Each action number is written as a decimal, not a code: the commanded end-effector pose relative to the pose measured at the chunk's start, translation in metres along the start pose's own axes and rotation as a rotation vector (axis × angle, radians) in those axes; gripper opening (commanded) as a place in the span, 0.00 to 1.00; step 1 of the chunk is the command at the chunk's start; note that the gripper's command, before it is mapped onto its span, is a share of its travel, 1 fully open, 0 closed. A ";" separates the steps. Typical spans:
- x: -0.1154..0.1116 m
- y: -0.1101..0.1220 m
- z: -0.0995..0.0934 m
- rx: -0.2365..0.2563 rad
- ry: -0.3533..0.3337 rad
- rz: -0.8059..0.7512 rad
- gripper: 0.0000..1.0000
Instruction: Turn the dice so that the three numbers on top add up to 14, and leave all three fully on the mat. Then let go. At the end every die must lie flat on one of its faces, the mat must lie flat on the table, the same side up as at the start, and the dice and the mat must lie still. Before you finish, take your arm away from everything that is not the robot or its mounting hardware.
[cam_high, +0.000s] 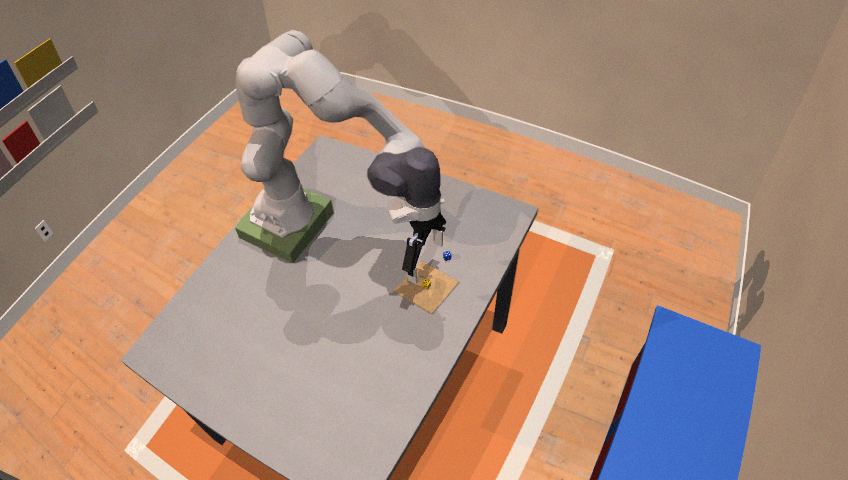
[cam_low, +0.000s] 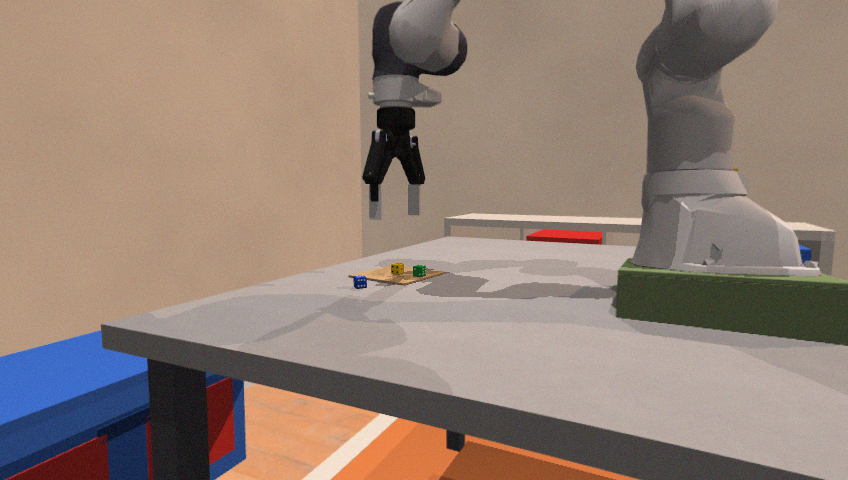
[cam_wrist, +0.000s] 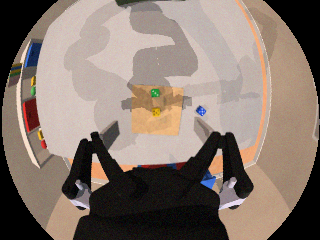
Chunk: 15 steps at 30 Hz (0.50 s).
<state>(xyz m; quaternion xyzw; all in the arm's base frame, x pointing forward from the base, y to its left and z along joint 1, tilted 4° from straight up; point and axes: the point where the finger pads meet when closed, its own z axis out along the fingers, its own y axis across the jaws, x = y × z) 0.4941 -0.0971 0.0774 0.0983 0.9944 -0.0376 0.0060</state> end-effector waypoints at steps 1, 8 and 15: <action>-0.001 0.000 -0.001 0.001 -0.001 0.005 1.00; 0.000 0.001 0.000 0.000 0.000 -0.022 1.00; -0.001 0.013 0.001 0.003 0.000 -0.261 1.00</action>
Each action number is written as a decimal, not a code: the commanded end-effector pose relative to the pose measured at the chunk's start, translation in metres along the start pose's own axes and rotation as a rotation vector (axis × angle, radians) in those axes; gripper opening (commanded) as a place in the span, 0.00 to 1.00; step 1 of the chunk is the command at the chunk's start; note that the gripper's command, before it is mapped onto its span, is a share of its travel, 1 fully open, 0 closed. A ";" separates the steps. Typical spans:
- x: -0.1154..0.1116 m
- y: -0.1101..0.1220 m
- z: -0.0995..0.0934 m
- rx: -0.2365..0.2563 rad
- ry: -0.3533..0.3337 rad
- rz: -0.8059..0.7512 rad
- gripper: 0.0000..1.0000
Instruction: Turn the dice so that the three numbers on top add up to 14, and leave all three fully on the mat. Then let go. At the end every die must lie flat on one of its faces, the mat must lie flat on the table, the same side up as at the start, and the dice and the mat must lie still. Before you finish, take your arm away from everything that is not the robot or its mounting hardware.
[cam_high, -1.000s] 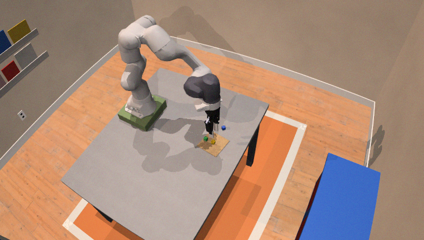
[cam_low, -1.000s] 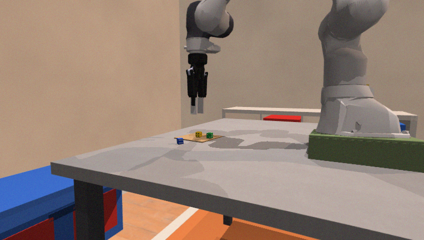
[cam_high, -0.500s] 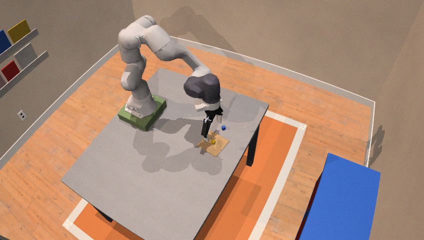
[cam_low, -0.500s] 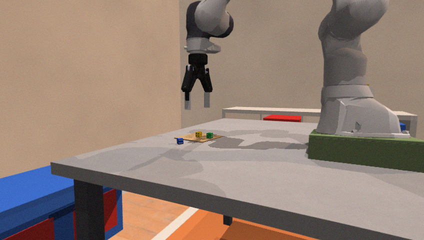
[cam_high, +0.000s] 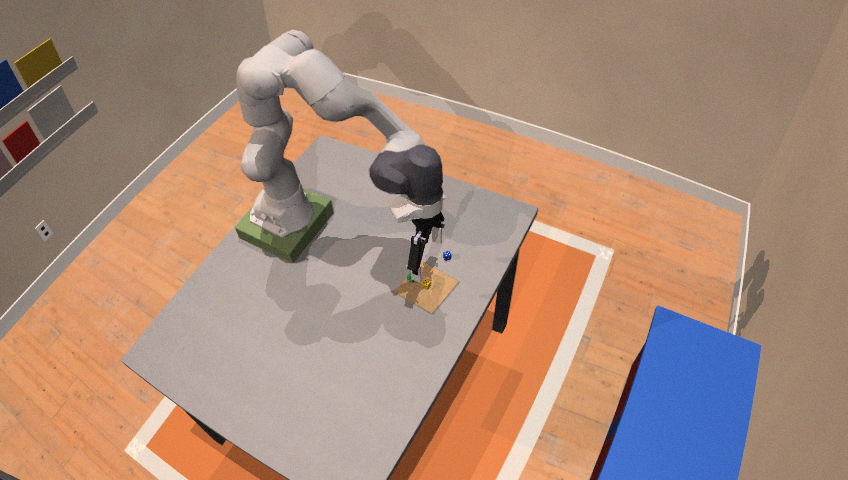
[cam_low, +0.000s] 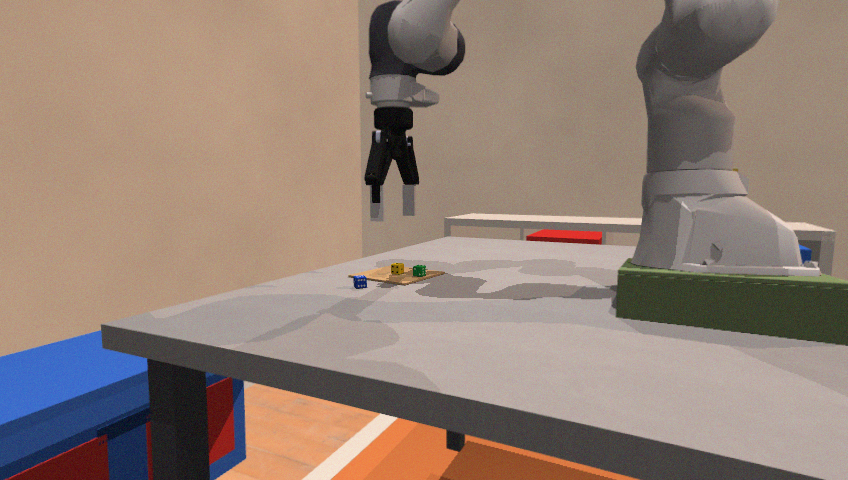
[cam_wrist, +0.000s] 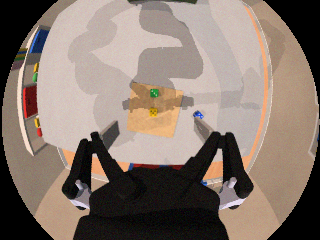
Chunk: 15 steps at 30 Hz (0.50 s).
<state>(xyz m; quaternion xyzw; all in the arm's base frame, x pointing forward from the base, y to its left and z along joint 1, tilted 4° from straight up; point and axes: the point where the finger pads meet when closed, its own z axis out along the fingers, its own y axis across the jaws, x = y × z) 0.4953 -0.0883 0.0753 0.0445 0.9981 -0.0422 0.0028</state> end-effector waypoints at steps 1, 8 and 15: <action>-0.003 0.005 0.000 -0.006 -0.002 -0.174 1.00; -0.004 0.011 0.001 -0.004 -0.002 -0.291 1.00; -0.005 0.018 0.002 -0.003 -0.003 -0.426 1.00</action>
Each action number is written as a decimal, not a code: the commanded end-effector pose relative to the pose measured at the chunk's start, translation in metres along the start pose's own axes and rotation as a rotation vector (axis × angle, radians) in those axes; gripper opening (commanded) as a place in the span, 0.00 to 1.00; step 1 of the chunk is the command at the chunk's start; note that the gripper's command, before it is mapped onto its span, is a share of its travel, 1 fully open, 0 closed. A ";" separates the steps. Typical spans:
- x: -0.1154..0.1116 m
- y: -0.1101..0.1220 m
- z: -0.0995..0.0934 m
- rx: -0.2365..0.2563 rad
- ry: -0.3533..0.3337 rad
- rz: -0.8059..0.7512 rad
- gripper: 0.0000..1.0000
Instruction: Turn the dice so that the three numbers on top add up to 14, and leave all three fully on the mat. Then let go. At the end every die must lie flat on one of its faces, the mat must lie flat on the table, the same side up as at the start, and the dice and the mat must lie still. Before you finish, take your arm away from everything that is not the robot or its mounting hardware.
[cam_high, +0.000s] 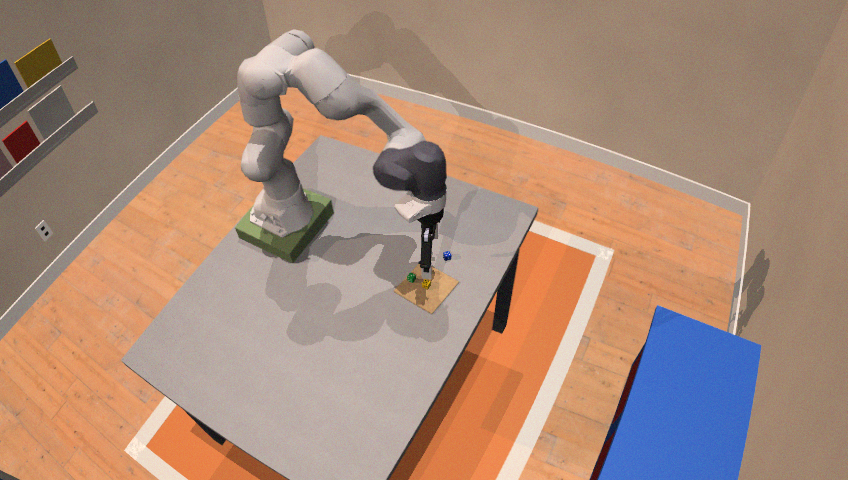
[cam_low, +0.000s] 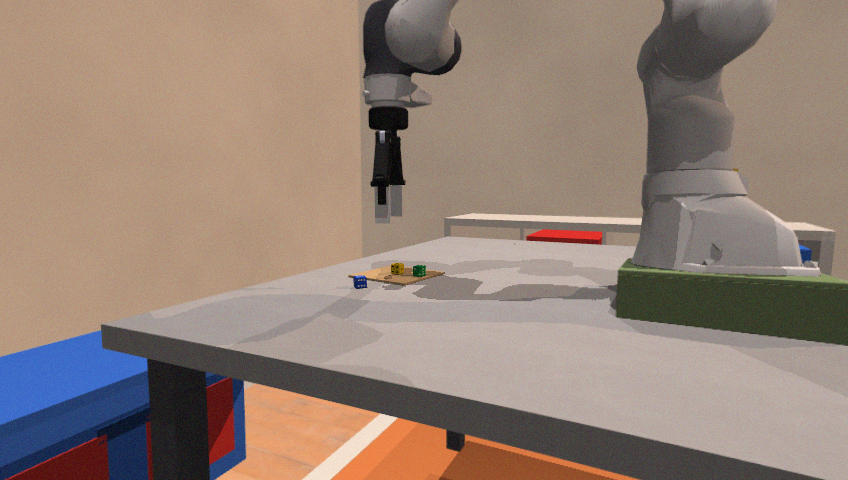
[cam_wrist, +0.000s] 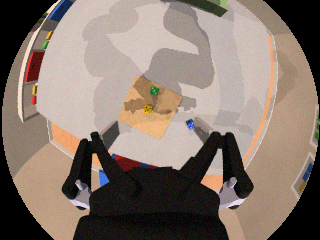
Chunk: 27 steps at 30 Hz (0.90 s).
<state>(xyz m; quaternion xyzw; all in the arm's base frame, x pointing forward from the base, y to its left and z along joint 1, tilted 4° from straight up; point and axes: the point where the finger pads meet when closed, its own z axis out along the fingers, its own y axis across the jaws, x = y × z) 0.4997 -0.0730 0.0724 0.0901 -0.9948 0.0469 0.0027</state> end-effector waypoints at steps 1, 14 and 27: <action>-0.003 0.002 0.000 -0.012 -0.004 -0.174 1.00; -0.008 0.012 0.001 -0.010 -0.005 -0.394 1.00; -0.012 0.023 0.002 -0.009 -0.006 -0.603 1.00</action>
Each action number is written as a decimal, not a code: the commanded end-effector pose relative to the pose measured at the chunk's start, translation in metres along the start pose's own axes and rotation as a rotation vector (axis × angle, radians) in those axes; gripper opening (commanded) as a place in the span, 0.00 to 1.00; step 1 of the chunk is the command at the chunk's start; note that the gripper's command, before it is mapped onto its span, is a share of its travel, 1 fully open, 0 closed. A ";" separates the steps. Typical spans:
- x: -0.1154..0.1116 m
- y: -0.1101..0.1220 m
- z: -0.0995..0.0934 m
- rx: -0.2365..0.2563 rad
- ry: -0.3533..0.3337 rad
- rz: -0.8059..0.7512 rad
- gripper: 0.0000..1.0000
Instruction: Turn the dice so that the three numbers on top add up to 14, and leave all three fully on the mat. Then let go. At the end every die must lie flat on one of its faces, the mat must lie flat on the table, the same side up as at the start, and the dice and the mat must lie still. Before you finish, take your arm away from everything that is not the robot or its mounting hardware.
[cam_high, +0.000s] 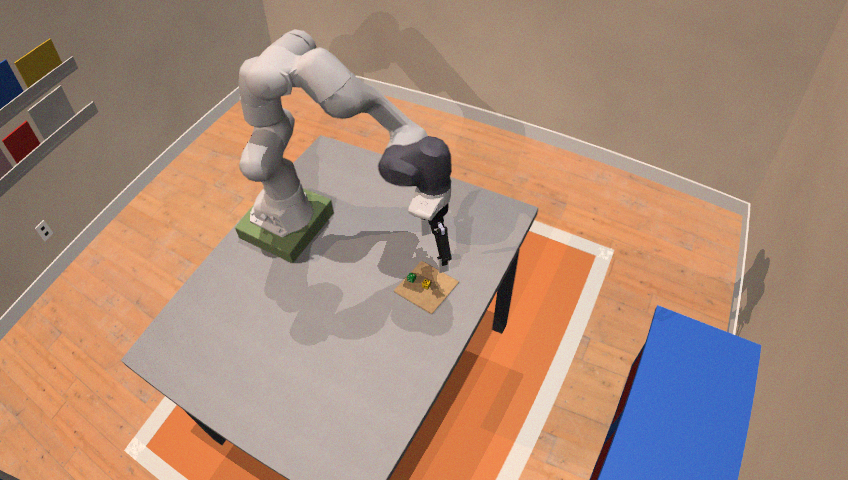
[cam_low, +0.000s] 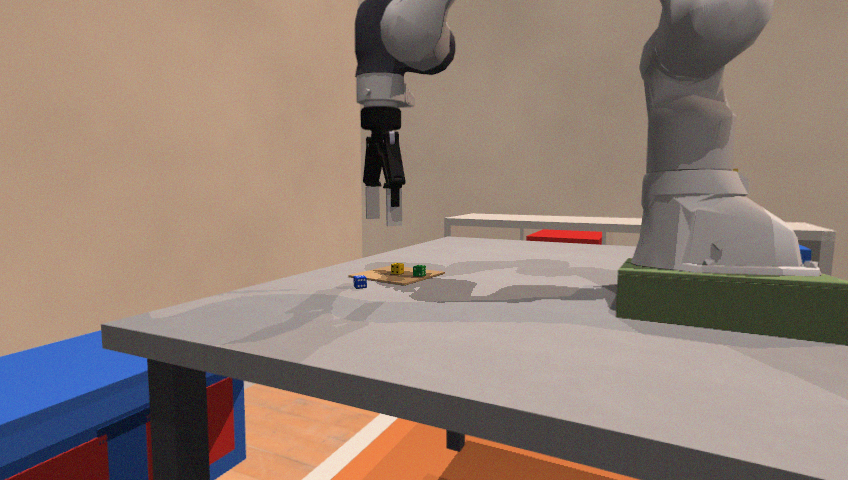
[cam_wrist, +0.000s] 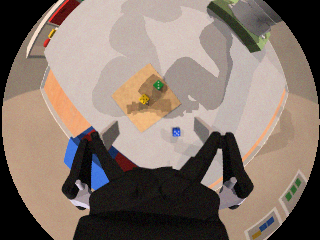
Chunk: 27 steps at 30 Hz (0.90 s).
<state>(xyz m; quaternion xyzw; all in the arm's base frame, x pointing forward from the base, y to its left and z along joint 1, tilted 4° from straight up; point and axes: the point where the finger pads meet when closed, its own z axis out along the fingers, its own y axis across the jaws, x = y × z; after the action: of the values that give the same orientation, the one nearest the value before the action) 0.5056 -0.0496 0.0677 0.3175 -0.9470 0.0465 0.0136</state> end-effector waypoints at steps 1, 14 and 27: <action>-0.002 -0.001 0.000 -0.010 -0.009 -0.136 1.00; -0.012 0.009 0.001 -0.009 -0.010 -0.400 1.00; -0.021 0.016 0.002 -0.008 -0.011 -0.604 1.00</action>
<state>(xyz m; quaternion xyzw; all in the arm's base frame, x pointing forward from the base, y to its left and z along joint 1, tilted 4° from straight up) 0.5103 -0.0255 0.0628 0.5268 -0.8486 0.0425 0.0236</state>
